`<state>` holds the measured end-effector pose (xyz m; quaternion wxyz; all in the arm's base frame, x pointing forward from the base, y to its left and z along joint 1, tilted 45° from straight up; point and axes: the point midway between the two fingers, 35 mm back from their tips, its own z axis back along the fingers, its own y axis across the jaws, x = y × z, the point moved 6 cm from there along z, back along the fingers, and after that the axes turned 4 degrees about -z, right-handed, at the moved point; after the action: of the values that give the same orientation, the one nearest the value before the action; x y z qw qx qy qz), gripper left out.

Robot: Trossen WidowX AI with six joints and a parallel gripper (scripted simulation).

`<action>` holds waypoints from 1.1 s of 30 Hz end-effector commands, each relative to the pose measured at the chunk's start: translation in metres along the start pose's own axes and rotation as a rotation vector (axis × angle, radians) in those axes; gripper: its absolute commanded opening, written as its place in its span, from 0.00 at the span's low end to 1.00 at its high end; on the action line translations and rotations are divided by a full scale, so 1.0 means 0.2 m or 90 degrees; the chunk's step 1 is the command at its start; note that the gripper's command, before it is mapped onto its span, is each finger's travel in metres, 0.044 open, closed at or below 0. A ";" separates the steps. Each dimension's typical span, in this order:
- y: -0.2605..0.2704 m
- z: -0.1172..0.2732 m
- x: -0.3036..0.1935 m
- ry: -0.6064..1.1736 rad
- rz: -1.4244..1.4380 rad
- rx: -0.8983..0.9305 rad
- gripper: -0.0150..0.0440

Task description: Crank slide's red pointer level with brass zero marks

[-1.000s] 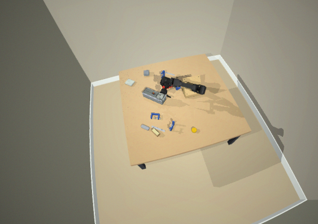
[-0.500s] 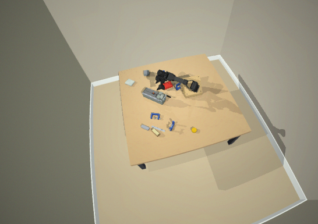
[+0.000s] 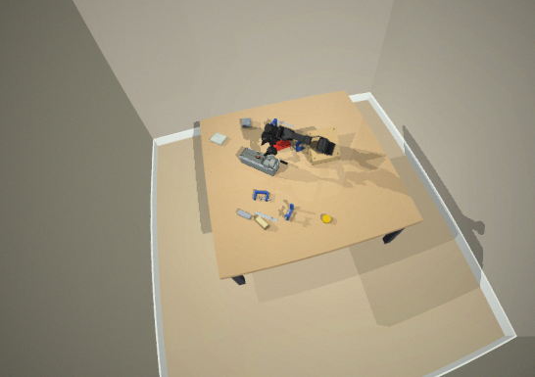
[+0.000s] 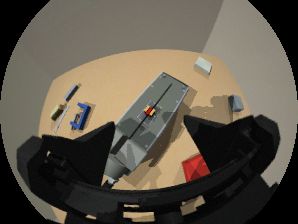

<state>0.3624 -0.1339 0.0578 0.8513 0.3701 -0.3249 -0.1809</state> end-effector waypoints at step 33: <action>0.18 0.22 0.11 0.010 -0.076 -0.070 1.00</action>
<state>0.3554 -0.1564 0.1072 0.8573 0.3520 -0.3026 -0.2227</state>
